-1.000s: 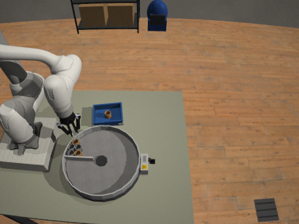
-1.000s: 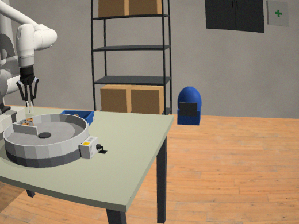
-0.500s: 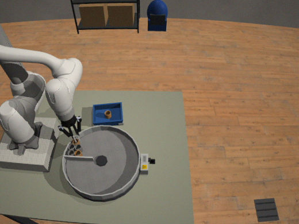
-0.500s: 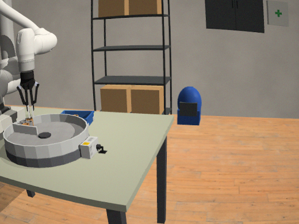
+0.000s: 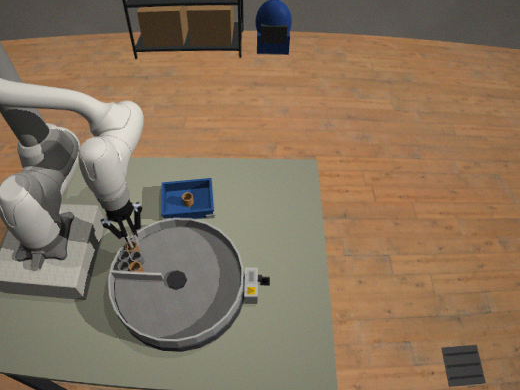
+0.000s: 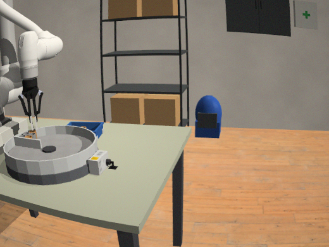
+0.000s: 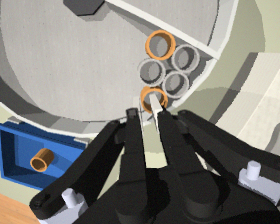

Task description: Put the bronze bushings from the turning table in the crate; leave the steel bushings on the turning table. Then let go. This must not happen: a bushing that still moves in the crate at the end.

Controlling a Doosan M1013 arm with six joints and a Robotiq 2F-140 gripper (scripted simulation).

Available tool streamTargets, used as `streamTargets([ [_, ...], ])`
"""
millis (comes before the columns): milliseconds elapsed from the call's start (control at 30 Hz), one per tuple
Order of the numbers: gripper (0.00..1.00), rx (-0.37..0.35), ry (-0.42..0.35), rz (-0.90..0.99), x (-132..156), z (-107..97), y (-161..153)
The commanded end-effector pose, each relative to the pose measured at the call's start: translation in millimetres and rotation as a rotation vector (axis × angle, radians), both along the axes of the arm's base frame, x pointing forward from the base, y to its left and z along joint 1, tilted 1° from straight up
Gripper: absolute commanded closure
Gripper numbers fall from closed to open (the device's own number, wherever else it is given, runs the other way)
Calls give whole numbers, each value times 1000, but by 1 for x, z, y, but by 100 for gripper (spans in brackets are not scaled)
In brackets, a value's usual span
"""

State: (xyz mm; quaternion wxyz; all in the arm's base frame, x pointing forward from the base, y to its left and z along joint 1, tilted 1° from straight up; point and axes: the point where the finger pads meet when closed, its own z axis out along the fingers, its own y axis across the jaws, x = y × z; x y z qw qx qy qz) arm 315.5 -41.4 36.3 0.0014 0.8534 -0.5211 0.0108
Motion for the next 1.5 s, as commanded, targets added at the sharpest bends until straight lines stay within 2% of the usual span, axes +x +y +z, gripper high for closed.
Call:
streamTargets([
  [0,90,0,0,0,0,0,0],
  [1467,90,0,0,0,0,-4,0],
])
